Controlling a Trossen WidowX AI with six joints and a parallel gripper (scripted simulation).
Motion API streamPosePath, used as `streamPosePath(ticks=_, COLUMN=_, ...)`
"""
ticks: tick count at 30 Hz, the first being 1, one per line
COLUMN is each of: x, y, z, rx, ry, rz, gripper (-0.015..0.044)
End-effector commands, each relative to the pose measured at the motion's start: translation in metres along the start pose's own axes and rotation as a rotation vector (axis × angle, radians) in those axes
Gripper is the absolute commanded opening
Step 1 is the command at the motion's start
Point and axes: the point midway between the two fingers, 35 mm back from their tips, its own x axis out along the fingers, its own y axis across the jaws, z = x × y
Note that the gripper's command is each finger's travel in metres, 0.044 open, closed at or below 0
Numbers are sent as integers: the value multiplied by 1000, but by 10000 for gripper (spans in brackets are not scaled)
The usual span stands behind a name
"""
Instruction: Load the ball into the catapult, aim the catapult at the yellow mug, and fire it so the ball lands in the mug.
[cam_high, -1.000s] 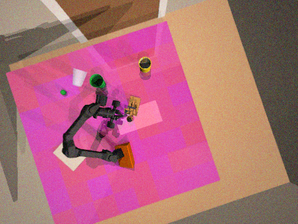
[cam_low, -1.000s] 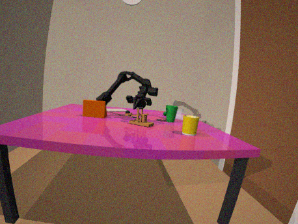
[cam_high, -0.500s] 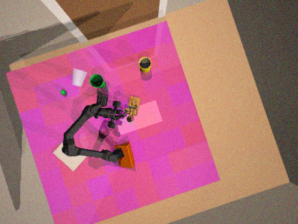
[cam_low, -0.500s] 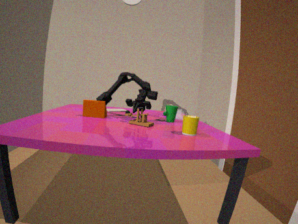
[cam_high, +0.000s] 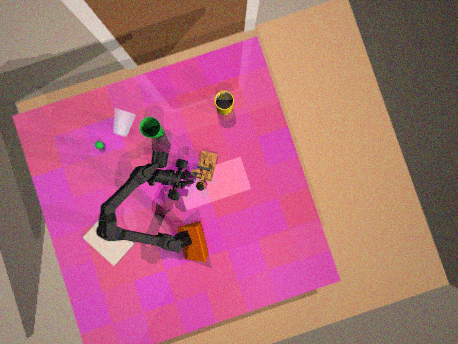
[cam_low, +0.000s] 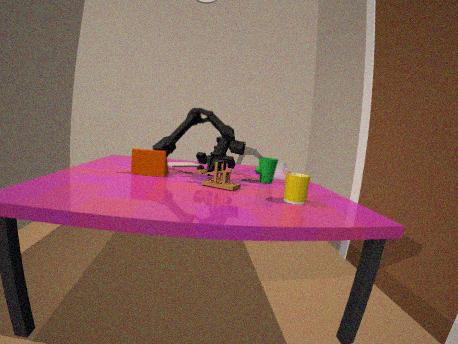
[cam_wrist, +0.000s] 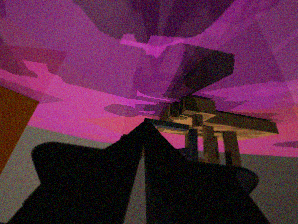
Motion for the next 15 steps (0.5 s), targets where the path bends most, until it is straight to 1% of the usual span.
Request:
streamPosePath(ticks=1, x=5, y=3, z=3, rx=6, ry=-2, rz=8, gripper=0)
streamPosePath(ticks=5, x=19, y=4, z=17, rx=6, ry=-3, rz=9, gripper=0)
streamPosePath(ticks=9, x=17, y=3, z=17, rx=6, ry=-3, rz=8, gripper=0)
streamPosePath(ticks=11, x=-1, y=-2, z=12, rx=5, ry=-3, rz=6, gripper=0)
streamPosePath(ticks=15, x=-62, y=-7, z=-8, rx=1, ry=-1, rz=-2, gripper=0)
